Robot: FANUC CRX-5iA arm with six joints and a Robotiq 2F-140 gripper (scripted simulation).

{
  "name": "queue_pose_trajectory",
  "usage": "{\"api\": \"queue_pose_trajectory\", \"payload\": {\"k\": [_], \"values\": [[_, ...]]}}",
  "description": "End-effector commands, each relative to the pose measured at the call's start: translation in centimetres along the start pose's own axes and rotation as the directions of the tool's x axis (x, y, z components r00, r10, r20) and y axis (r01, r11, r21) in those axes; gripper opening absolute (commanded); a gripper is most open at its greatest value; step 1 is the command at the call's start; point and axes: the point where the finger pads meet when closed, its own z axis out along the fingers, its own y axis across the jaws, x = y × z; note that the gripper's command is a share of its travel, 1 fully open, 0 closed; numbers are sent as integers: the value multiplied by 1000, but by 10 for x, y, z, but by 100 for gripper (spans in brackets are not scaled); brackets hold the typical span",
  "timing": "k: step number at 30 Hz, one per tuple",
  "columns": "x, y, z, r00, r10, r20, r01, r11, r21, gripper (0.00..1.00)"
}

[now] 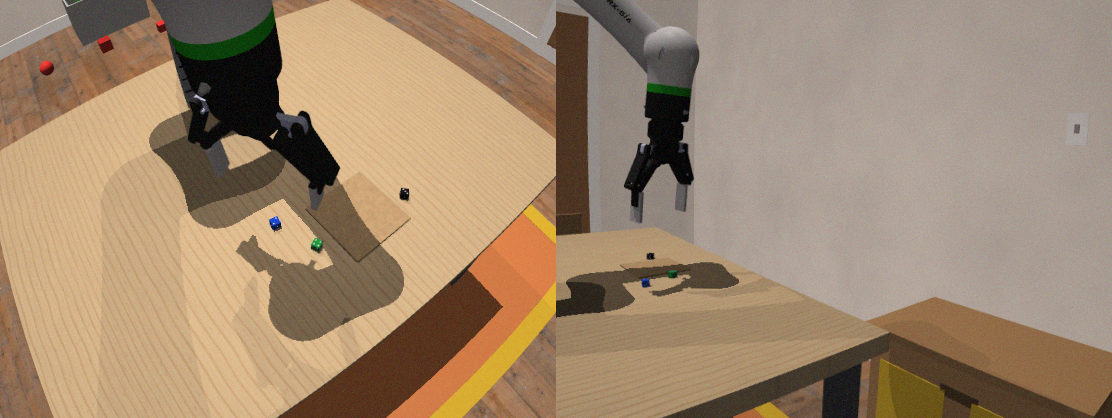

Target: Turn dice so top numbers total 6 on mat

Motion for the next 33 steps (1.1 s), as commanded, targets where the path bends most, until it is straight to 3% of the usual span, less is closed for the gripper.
{"api": "queue_pose_trajectory", "payload": {"k": [1,6,27,33], "values": [[-15,3,12,986,-146,-79,143,989,-43,100],[-27,2,20,957,-268,-114,261,963,-71,100],[-27,2,21,956,-270,-114,263,962,-73,100],[-24,4,49,957,-269,-112,261,962,-76,100]]}}
